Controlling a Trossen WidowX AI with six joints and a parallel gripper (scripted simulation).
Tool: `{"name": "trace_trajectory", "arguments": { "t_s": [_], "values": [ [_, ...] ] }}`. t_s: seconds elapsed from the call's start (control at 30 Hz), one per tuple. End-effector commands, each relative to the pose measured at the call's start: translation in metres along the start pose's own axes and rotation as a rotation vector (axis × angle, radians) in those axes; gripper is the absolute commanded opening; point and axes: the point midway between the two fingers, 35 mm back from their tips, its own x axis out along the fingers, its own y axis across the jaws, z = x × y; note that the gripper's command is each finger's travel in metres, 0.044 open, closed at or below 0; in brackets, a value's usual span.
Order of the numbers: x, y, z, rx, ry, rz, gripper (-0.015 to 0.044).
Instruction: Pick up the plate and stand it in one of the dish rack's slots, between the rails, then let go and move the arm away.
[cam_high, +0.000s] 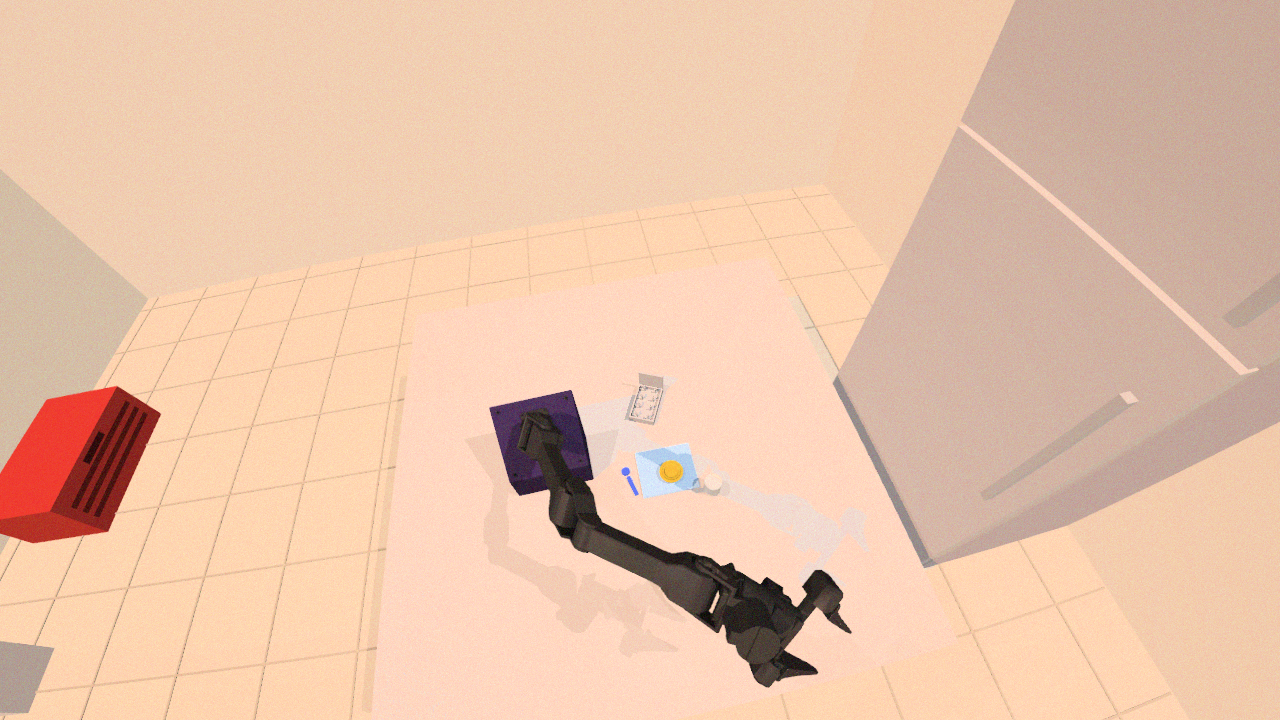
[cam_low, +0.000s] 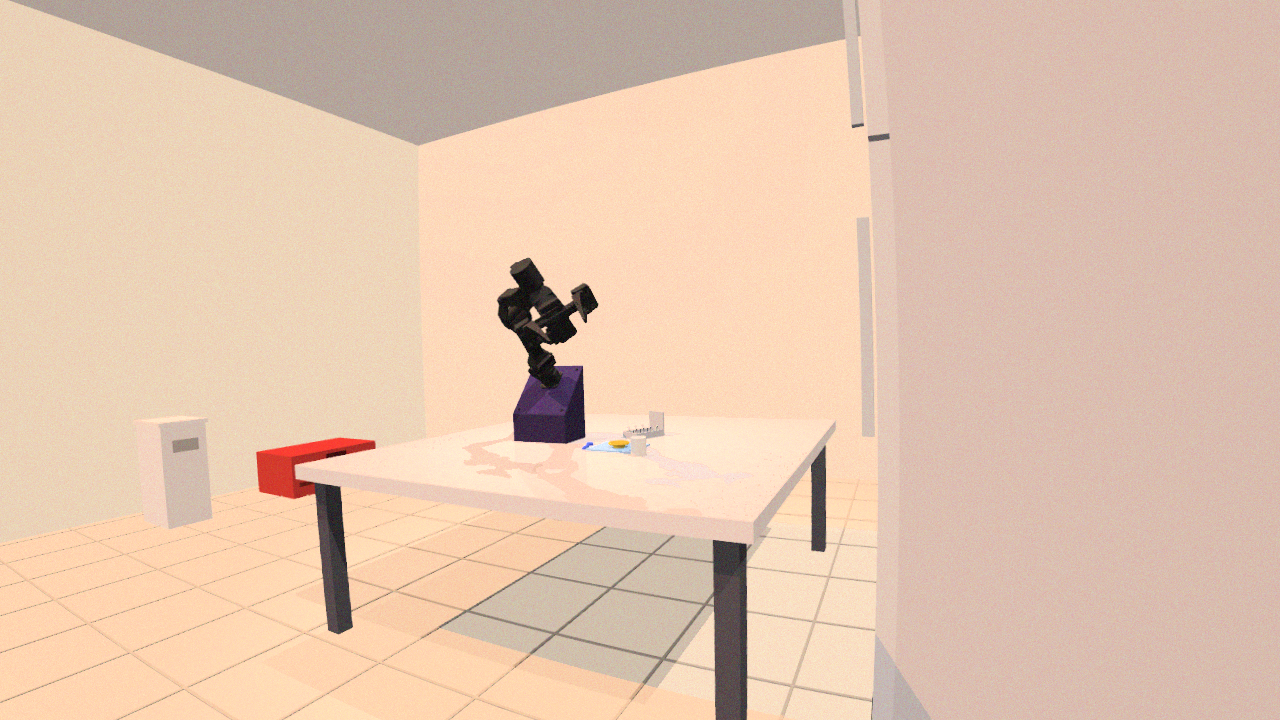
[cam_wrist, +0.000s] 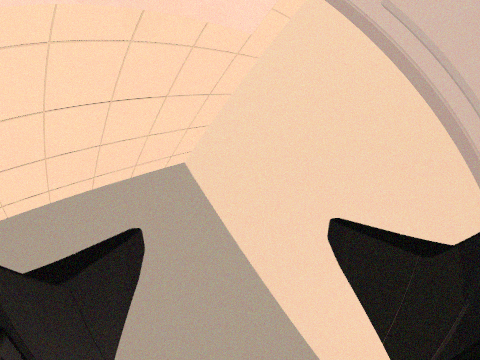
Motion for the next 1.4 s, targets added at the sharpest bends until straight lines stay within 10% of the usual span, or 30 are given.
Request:
{"name": "trace_trajectory", "arguments": {
  "t_s": [0.0,1.37],
  "values": [
    [0.000,0.000,0.001,-0.004,-0.002,0.000,0.0400],
    [-0.005,-0.049,0.193,-1.126,-0.428,-0.217,0.0400]
  ]
}}
